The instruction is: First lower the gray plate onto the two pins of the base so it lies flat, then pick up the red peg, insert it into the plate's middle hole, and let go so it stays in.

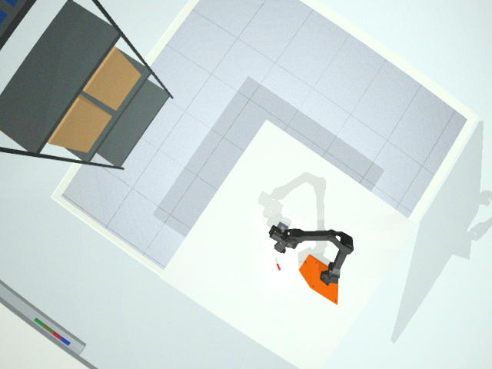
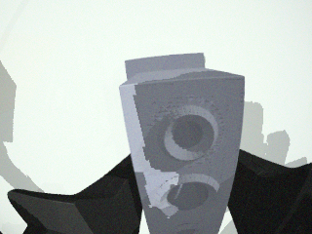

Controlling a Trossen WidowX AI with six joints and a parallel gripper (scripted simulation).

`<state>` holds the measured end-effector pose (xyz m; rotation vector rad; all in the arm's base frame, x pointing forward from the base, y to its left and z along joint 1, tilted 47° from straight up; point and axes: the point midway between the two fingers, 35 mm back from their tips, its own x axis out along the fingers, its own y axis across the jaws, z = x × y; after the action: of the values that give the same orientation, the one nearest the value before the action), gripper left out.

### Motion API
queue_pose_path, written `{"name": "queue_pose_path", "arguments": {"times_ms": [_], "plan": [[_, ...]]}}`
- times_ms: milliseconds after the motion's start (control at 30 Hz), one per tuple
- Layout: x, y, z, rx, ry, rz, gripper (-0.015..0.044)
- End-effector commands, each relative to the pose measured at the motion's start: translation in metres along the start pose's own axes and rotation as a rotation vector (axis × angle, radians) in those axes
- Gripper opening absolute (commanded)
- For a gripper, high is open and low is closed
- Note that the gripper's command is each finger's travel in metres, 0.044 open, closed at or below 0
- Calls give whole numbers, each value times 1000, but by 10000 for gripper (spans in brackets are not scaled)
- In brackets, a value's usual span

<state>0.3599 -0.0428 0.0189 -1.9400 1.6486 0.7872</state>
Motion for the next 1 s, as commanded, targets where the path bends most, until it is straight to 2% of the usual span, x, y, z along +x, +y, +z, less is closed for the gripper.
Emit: {"name": "queue_pose_path", "arguments": {"times_ms": [0, 533, 967], "plan": [[0, 1, -1, -6, 4, -2, 0], [0, 0, -2, -6, 4, -2, 0], [17, 0, -2, -6, 5, -2, 0]]}}
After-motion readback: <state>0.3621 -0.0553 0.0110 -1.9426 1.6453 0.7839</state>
